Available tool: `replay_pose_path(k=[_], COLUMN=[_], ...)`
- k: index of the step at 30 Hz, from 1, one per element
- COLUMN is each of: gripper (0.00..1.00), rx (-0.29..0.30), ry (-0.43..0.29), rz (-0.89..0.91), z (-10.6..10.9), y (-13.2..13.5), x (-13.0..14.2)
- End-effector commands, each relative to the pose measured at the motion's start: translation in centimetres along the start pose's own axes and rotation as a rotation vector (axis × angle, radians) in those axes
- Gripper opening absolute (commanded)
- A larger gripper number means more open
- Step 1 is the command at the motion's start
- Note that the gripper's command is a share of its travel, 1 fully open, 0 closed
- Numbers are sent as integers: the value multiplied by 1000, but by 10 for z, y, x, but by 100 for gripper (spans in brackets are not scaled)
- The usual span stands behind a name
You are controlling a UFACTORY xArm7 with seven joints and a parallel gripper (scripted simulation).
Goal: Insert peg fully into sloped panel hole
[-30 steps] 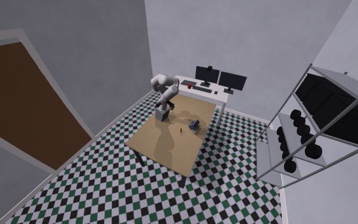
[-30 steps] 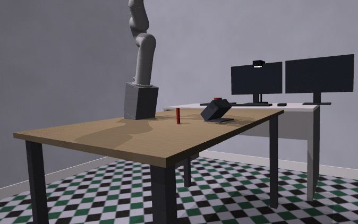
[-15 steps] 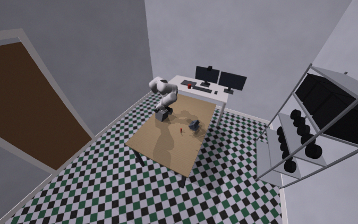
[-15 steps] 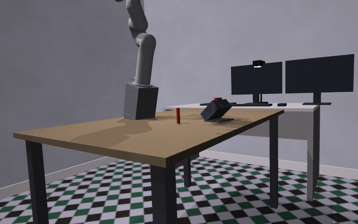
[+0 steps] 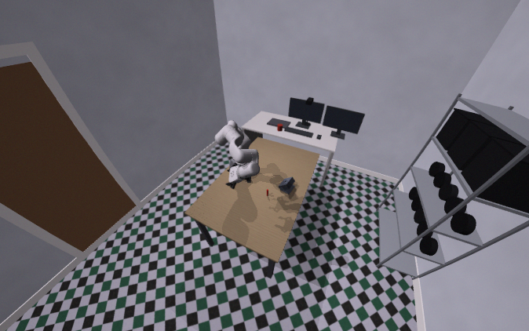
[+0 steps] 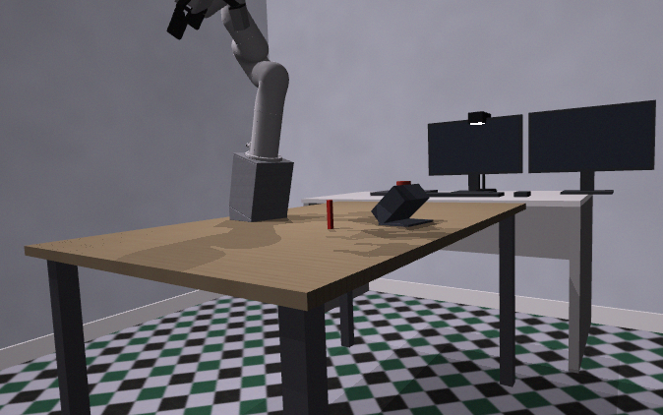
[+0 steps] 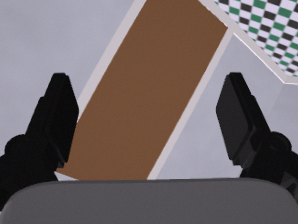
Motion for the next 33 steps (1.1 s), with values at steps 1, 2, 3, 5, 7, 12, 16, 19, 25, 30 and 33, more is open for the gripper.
replay_pose_path(k=[1, 2, 3, 5, 7, 12, 16, 19, 25, 30, 33], gripper=[100, 100, 100, 100, 100, 100, 100, 100, 100, 100, 100], rx=[49, 58, 67, 86, 106, 139, 189, 232, 315, 393, 460], ry=[-42, -49, -56, -70, -82, -100, -120, -133, -150, -161, -168], rz=[180, 219, 259, 339, 422, 549, 724, 859, 1088, 1273, 1413], z=[-34, -41, -48, -61, -73, -91, -114, -128, -149, -162, -169], y=[33, 38, 42, 51, 59, 68, 76, 79, 75, 64, 51], x=[-26, -32, -39, -53, -68, -93, -129, -158, -211, -254, -288])
Point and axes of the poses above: the point where the finger pads meet when closed, its own z axis back along the fingers, its own y axis across the jaws, x = y × z, the point moved 1 cm from there along z, back along the fingers, and after that the axes turned 8 degrees about -z, right-handed, at the moved point
